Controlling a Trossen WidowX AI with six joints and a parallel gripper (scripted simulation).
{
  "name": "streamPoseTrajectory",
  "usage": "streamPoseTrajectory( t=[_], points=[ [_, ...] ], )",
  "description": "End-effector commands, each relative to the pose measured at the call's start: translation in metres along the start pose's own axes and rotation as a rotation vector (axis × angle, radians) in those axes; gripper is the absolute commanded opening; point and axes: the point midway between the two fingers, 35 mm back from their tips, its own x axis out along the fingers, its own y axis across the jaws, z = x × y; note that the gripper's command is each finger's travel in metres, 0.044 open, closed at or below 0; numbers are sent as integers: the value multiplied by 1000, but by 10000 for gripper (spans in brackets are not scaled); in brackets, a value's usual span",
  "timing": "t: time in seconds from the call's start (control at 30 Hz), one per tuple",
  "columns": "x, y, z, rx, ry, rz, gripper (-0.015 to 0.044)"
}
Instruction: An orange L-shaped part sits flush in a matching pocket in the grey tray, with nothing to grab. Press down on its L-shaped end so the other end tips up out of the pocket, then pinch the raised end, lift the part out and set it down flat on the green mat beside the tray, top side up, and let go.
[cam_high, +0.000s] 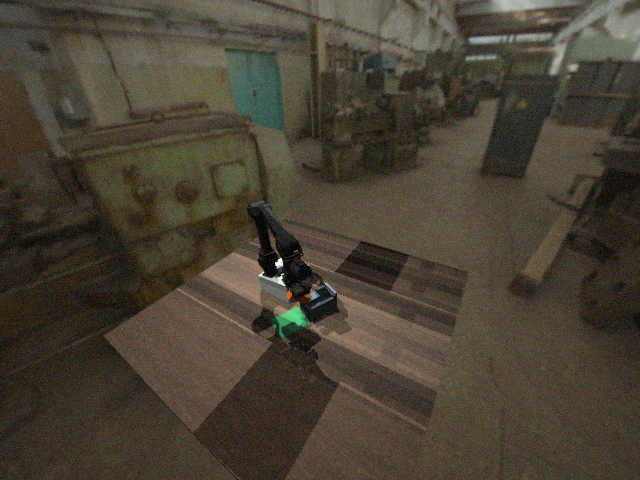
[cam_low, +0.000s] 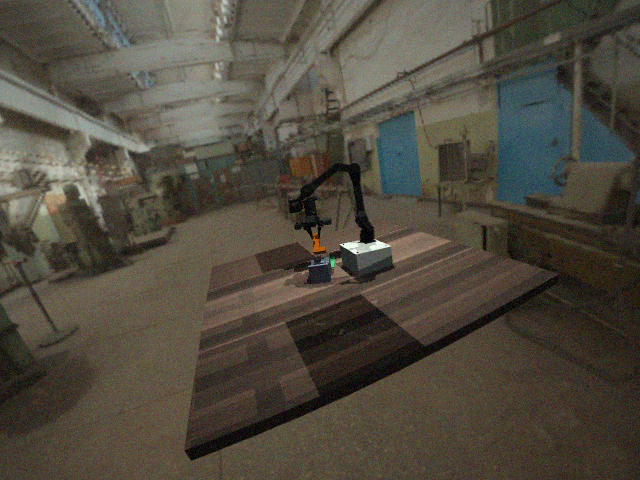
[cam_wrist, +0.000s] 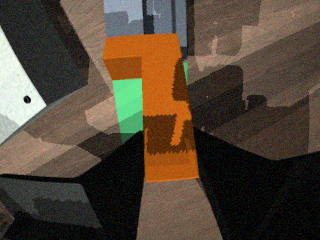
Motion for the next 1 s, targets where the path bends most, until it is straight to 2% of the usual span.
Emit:
streamPoseTrajectory(
  t=[0.0, 0.27, 0.97],
  points=[
    [2, 4, -19, -5, 5, 6, 0],
    [2, 10, -51, -4, 8, 6, 0],
    [25, 10, -52, -4, 8, 6, 0]
  ],
)
